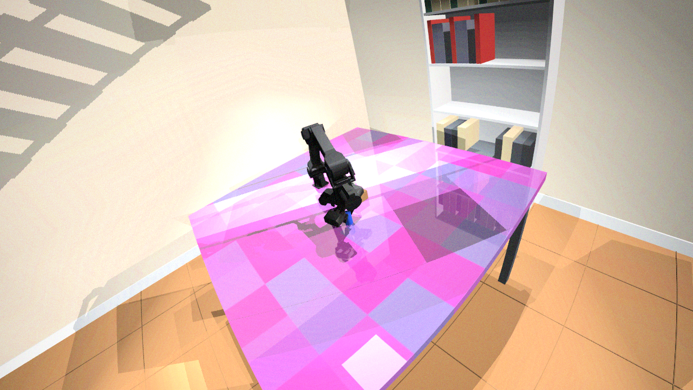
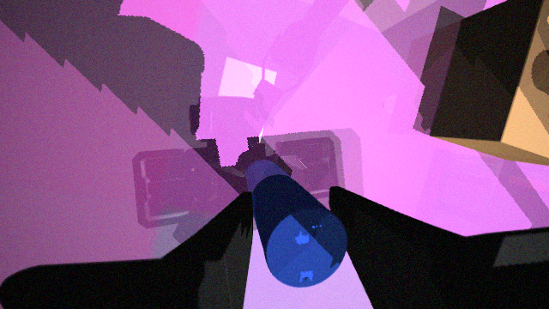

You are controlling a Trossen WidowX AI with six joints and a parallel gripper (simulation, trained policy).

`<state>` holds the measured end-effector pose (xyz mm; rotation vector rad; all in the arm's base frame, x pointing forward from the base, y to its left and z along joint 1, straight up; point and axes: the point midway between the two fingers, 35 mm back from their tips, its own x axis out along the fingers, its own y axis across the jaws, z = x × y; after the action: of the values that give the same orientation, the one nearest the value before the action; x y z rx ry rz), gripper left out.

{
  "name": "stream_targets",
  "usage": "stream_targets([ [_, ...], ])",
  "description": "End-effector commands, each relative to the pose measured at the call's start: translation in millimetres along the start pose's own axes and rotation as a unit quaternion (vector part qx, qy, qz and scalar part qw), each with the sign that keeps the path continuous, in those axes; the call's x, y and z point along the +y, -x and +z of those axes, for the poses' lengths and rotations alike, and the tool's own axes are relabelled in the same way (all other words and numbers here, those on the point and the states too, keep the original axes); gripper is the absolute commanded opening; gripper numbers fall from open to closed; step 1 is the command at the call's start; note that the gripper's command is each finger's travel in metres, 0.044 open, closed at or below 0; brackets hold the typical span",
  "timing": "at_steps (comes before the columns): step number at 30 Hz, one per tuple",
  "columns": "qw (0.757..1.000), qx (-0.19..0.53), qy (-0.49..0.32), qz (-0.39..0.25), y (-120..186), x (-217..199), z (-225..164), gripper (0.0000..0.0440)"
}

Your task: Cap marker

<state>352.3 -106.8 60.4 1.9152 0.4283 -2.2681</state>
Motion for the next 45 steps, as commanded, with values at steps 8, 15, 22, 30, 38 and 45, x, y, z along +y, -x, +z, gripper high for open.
stream_targets([
  [8, 0.999, 0.019, 0.031, 0.036, 29.5, -5.1, -0.5, 0.0094],
  [15, 0.997, 0.033, 0.051, 0.050, 55.4, -19.8, -1.2, 0.0095],
  [22, 0.996, 0.037, 0.069, 0.051, 73.0, -49.9, -1.8, 0.0087],
  [30, 0.995, 0.033, 0.086, 0.046, 86.8, -85.3, 5.2, 0.0072],
  [38, 0.994, 0.023, 0.103, 0.040, 94.2, -114.4, 18.7, 0.0055],
  [45, 0.992, 0.018, 0.117, 0.038, 96.4, -132.8, 30.0, 0.0037],
])
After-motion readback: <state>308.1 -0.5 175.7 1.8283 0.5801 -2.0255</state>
